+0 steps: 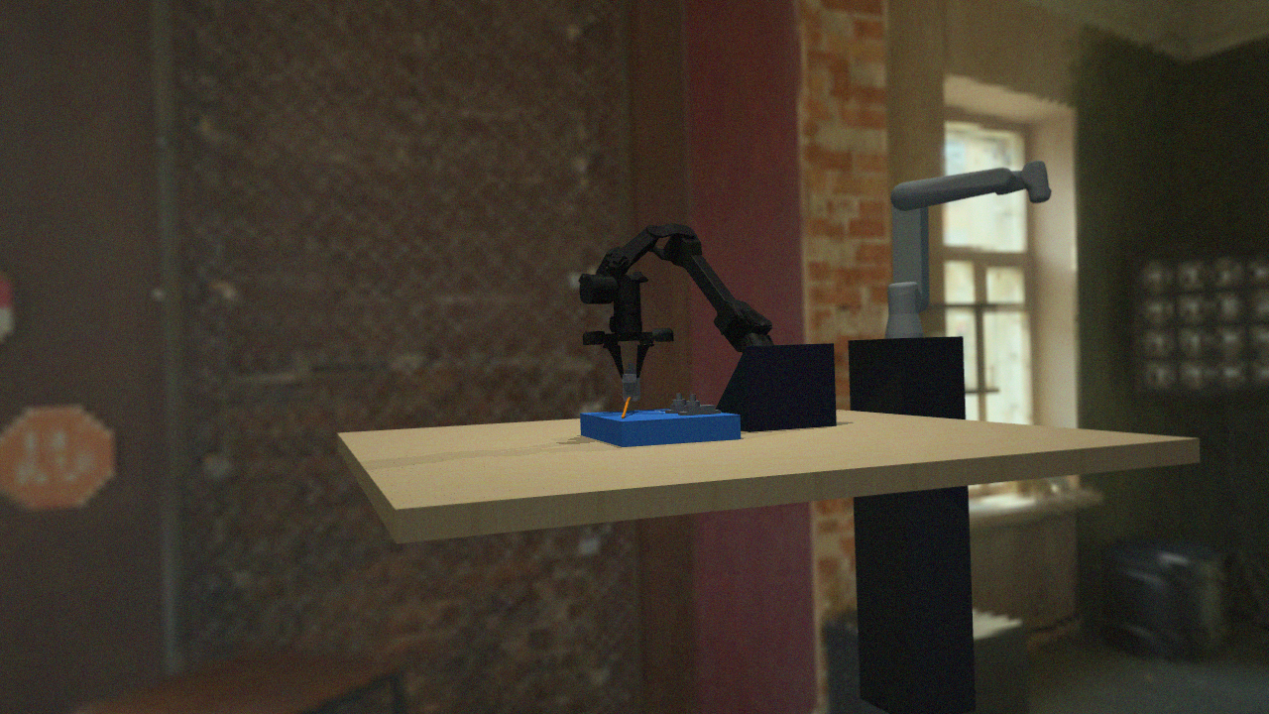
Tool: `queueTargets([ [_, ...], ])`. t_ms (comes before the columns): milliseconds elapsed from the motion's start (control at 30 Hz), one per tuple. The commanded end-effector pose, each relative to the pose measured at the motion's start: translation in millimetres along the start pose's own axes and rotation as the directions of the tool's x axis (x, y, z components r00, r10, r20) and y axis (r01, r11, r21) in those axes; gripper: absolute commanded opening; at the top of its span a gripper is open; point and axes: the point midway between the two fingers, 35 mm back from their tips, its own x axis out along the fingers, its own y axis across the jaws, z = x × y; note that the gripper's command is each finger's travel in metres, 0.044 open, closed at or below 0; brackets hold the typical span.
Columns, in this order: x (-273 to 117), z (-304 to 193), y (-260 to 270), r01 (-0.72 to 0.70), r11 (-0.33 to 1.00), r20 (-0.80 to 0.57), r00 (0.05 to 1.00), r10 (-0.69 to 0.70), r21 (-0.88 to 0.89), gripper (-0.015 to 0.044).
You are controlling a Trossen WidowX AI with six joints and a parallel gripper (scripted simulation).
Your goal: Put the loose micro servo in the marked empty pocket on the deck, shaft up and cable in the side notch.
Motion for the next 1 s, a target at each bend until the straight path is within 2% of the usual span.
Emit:
queueTargets([
  [0,-2.7,2.6,0.5,-0.008,0.999,-0.003,1.000,0.008,-0.037,0.0000],
  [233,-2.7,2.6,0.5,-0.008,0.966,-0.003,1.000,0.008,-0.257,0.0000],
  [467,-2.7,2.6,0.5,-0.008,0.876,-0.003,1.000,0.008,-0.482,0.0000],
  [967,-2.8,2.6,0.5,-0.007,0.520,-0.003,1.000,0.008,-0.854,0.0000],
])
